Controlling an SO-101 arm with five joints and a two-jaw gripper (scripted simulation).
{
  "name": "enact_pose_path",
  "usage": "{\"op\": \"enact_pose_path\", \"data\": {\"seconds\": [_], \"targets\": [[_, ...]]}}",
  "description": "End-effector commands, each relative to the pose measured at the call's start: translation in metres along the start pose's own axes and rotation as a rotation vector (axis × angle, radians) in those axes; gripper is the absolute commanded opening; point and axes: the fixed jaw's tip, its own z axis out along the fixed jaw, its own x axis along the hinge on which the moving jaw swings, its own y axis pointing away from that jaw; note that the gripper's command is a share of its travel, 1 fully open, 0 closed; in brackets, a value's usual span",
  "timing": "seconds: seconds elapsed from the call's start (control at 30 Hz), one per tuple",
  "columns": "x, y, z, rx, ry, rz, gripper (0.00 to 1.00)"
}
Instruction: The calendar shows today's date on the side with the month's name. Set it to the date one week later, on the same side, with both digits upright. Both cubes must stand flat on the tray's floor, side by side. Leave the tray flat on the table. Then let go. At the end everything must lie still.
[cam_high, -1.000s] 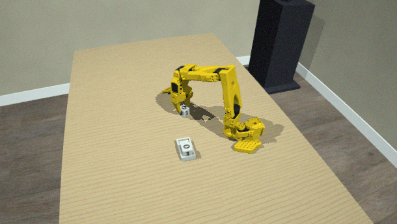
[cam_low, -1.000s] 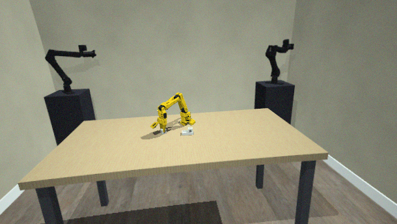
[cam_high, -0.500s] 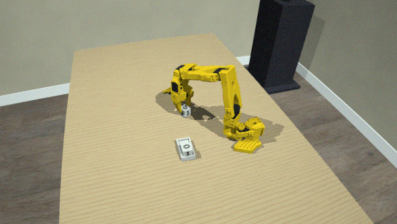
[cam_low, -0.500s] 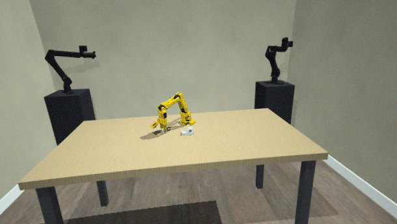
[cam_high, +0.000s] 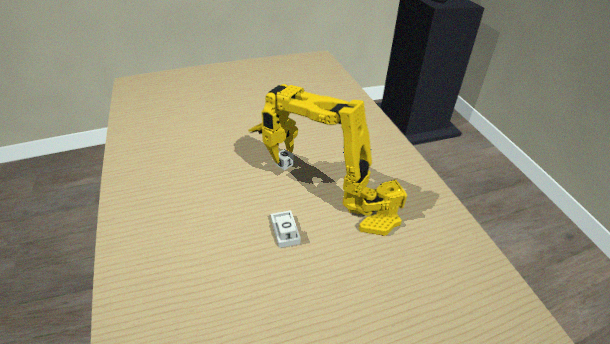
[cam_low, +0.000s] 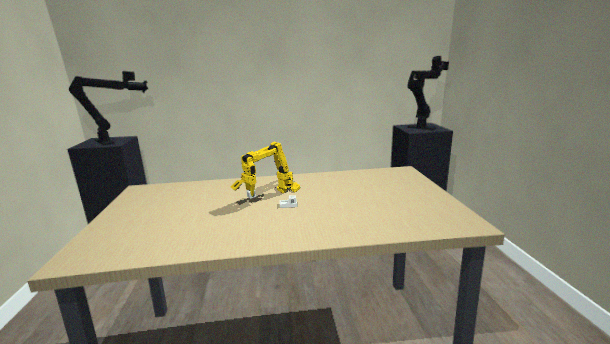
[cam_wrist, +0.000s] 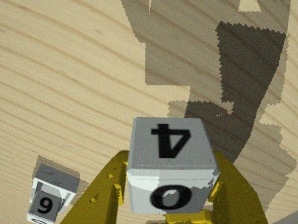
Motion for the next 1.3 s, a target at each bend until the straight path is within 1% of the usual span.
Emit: {"op": "enact_pose_path", "data": {"seconds": [0.0, 0.43, 0.7, 0.77, 0.9, 1.03, 1.27], "targets": [[-0.007, 0.001, -0.021, -0.016, -0.080, 0.001, 0.00], [-0.006, 0.002, -0.022, -0.015, -0.080, -0.015, 0.00], [-0.001, 0.015, -0.022, -0.013, -0.080, -0.133, 0.00], [-0.001, 0.015, -0.022, -0.013, -0.080, -0.133, 0.00], [0.005, 0.027, -0.022, -0.011, -0.081, -0.252, 0.00], [0.014, 0.042, -0.022, -0.008, -0.081, -0.413, 0.00], [0.040, 0.075, -0.021, -0.001, -0.082, -0.792, 0.00]]}}
